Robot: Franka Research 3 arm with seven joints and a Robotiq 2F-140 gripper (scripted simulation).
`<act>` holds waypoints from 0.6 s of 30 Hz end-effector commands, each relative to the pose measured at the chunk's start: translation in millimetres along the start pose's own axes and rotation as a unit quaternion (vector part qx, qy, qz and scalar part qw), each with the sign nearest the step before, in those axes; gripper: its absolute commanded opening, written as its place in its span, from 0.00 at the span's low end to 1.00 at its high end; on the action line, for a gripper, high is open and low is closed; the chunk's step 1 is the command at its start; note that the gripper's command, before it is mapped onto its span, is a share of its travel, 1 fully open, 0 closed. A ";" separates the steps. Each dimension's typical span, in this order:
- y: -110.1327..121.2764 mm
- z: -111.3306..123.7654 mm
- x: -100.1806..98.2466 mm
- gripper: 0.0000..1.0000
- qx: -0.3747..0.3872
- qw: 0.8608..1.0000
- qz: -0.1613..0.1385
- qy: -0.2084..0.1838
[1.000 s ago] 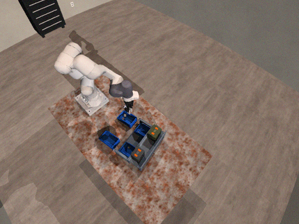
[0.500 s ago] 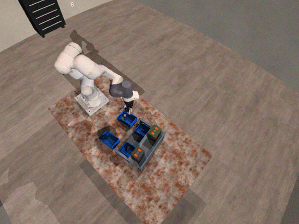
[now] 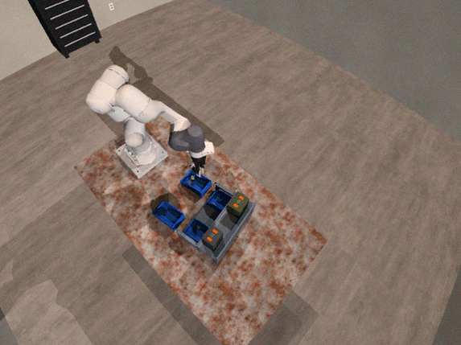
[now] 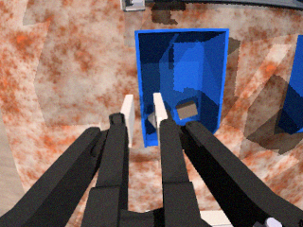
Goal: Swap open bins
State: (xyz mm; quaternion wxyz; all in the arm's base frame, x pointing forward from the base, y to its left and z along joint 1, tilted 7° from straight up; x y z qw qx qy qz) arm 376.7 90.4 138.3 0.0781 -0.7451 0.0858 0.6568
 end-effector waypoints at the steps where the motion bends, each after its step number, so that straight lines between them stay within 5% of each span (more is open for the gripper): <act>1: -1.5 -0.4 4.9 0.15 -0.003 1.000 -0.003 0.002; 18: -1.6 -0.5 27.3 0.15 -0.003 1.000 -0.003 0.002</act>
Point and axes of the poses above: the point where the finger pads meet when closed, its own x axis out along the fingers, its own y axis across the jaws, z = x × y, the point moved 4 cm from there along -x, back along the fingers, and after that the axes turned 13 degrees about x, right-handed, at the moved point
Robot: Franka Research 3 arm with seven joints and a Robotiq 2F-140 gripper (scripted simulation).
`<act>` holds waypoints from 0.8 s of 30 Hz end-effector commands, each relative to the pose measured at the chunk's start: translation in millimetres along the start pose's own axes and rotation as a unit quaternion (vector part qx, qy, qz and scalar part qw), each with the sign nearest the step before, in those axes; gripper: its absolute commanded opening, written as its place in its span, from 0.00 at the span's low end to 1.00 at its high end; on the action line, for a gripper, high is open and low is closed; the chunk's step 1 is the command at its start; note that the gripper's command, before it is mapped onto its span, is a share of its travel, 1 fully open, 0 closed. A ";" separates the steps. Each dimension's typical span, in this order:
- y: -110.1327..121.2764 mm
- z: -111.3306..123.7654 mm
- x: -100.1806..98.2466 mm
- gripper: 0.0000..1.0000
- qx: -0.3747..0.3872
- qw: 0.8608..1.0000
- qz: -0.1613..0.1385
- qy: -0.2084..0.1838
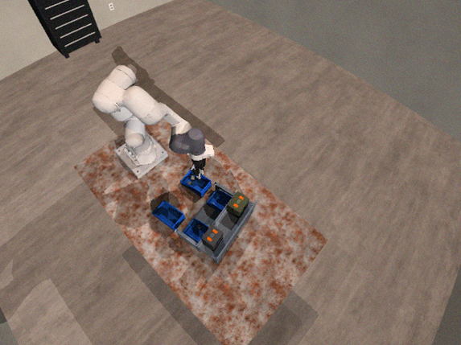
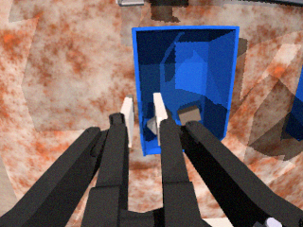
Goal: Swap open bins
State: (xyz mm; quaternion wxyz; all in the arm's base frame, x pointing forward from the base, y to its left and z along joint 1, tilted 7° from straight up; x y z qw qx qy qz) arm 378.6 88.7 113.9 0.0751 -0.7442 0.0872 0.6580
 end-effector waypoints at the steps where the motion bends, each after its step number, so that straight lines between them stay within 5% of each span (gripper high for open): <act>1: -2.9 -1.3 4.0 0.15 -0.001 1.000 -0.006 0.003; 24: -3.0 -1.3 10.4 0.15 -0.001 1.000 -0.006 0.003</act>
Point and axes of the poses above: the point where the finger pads meet when closed, its own x axis out along the fingers, its own y axis across the jaws, z = x × y, the point moved 4 cm from there along -x, back along the fingers, and after that the axes turned 13 degrees about x, right-handed, at the moved point
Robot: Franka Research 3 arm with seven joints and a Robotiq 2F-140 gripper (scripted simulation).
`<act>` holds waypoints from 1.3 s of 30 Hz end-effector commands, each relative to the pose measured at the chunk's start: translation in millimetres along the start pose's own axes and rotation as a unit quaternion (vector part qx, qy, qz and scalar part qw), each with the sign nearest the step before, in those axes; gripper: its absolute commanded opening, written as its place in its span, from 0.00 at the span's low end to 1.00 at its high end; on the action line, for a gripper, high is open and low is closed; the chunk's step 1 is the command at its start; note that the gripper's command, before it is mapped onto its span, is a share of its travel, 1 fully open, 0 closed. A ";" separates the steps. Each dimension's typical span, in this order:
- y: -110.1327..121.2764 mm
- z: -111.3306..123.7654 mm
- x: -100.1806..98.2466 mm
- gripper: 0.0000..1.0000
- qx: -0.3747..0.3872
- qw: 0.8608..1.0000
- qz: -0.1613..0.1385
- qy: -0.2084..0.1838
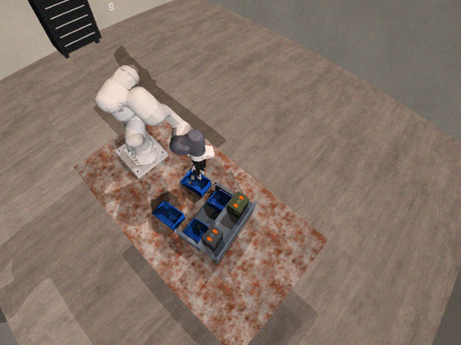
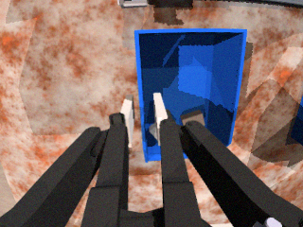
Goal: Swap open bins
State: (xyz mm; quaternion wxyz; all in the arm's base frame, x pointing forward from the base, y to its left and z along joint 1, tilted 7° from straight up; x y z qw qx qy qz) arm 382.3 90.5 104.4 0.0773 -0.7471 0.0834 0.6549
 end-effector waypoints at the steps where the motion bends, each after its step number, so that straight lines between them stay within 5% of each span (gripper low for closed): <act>1: -0.3 0.7 0.6 0.15 -0.001 1.000 -0.001 -0.001; 5: -0.3 0.7 0.6 0.15 -0.001 1.000 -0.001 -0.001; 6: -0.3 0.7 0.6 0.00 -0.001 1.000 -0.001 -0.001; 39: -0.3 0.7 -0.3 0.00 -0.001 1.000 -0.001 -0.001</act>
Point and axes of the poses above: the point where the finger pads meet when closed, its own x axis out along the fingers, its own y axis across the jaws, z = x × y, the point moved 4 cm from there along -x, back along the fingers, and after that the axes turned 13 degrees about x, right-handed, at the moved point
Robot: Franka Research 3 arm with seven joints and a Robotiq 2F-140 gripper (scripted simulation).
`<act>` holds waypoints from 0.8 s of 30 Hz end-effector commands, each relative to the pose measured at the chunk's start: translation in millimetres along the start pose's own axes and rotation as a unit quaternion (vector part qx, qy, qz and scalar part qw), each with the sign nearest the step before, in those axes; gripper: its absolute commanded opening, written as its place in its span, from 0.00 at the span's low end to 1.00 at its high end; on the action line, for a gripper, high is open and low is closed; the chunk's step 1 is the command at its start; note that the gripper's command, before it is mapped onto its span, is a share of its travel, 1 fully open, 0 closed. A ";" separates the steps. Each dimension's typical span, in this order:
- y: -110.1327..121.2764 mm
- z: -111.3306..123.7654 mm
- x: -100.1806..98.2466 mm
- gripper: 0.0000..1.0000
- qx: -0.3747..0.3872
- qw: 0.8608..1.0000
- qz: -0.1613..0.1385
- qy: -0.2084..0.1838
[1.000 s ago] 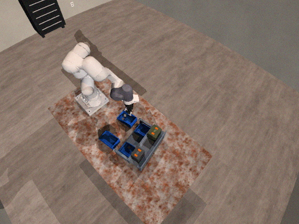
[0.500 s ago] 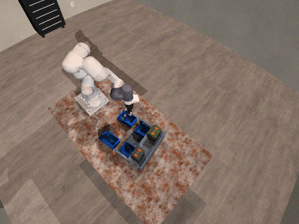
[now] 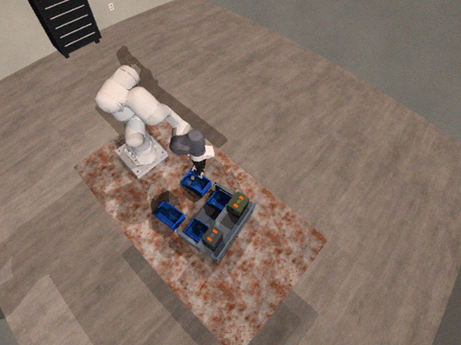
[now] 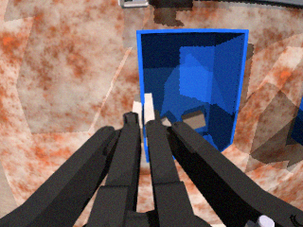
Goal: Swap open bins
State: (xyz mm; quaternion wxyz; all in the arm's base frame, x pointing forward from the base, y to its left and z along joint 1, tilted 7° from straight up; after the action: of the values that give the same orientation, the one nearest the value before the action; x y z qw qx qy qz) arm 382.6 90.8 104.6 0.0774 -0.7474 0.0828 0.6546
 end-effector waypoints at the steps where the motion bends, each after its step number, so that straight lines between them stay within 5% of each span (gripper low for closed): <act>1: 0.0 0.9 -1.3 0.00 0.000 1.000 -0.001 -0.001; 11: 0.0 0.8 -25.8 0.00 0.000 1.000 -0.001 -0.001; 24: 0.0 0.8 -28.1 0.00 0.000 1.000 -0.001 -0.001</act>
State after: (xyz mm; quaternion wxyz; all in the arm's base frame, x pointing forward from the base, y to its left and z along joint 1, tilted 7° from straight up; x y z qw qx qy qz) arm 377.4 92.2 131.0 0.0780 -0.7464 0.0804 0.6560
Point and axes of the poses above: the point where the finger pads meet when closed, its own x axis out along the fingers, its own y axis across the jaws, z = x × y, the point moved 4 cm from there along -x, back along the fingers, and after that the axes turned 13 degrees about x, right-handed, at the moved point
